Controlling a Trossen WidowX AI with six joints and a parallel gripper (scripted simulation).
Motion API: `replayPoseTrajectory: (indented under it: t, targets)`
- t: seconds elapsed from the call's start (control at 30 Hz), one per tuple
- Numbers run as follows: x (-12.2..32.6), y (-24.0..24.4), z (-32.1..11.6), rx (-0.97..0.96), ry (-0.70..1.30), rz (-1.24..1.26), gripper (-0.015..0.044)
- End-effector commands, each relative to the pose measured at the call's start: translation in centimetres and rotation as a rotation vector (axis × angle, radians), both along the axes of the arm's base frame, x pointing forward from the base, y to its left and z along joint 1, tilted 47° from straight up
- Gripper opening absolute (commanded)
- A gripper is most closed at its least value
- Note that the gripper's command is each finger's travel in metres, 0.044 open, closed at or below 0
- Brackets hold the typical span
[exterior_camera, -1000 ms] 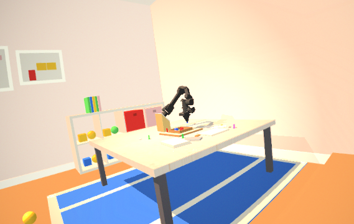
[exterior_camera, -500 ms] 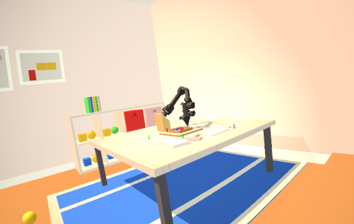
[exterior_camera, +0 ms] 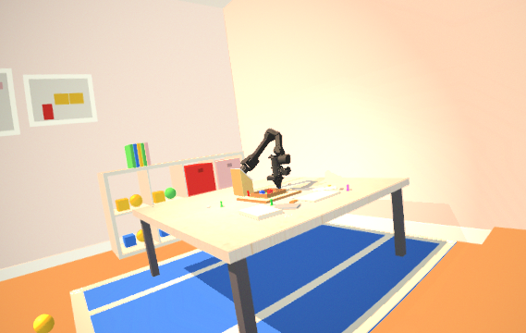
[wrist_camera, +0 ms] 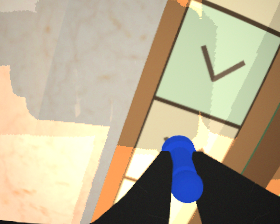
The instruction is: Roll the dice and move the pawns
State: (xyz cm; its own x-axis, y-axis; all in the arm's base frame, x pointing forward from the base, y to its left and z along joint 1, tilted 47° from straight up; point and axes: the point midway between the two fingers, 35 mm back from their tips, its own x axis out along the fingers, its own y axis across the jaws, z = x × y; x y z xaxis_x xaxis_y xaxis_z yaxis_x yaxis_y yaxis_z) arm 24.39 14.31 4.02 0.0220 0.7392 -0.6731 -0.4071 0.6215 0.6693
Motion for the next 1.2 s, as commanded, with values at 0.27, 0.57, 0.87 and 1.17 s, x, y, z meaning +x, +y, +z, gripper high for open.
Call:
replayPoseTrajectory:
  t: [0.27,0.57,0.87,1.17]
  targets:
    - [0.0,-0.2,0.2,-0.001,-0.001,-0.001,0.0263]
    - [-0.1,-3.8,3.4,-0.007,0.009,-0.005,0.044]
    - [-1.9,-11.2,1.6,-0.059,0.114,-0.117,0.044]
    - [-7.9,-17.7,0.0,0.002,0.276,-0.239,0.044]
